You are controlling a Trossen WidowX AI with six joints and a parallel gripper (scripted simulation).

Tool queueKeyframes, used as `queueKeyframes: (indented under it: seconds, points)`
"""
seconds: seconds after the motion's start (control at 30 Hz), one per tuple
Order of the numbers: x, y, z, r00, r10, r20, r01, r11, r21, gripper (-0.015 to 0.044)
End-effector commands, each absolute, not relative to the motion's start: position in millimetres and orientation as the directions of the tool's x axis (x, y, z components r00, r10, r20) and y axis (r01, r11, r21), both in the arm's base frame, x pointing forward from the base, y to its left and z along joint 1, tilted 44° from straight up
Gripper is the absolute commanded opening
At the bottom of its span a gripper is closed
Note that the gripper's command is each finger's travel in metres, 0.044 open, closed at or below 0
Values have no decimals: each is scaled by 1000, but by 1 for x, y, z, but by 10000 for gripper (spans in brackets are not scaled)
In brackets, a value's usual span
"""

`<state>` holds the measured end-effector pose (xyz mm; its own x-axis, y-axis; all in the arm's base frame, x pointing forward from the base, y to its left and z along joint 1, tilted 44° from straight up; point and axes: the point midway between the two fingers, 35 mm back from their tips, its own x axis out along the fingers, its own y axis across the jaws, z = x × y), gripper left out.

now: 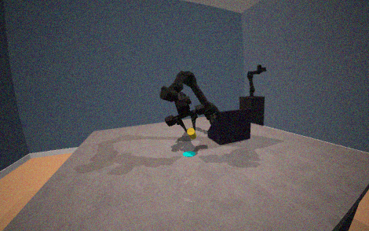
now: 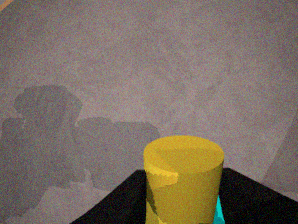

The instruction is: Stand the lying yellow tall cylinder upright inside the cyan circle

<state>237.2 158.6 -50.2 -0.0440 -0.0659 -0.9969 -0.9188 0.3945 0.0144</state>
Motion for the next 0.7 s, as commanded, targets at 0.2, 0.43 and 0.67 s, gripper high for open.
queueKeyframes:
  seconds: [0.2, 0.43, 0.67]
  points:
    - [237, 158, -50, -27, 13, -1000, -924, 381, 30, 105]
    - [237, 158, -50, -11, 63, -998, -927, 375, 34, 105]
    - [237, 157, -49, 7, 112, -994, -930, 366, 35, 105]
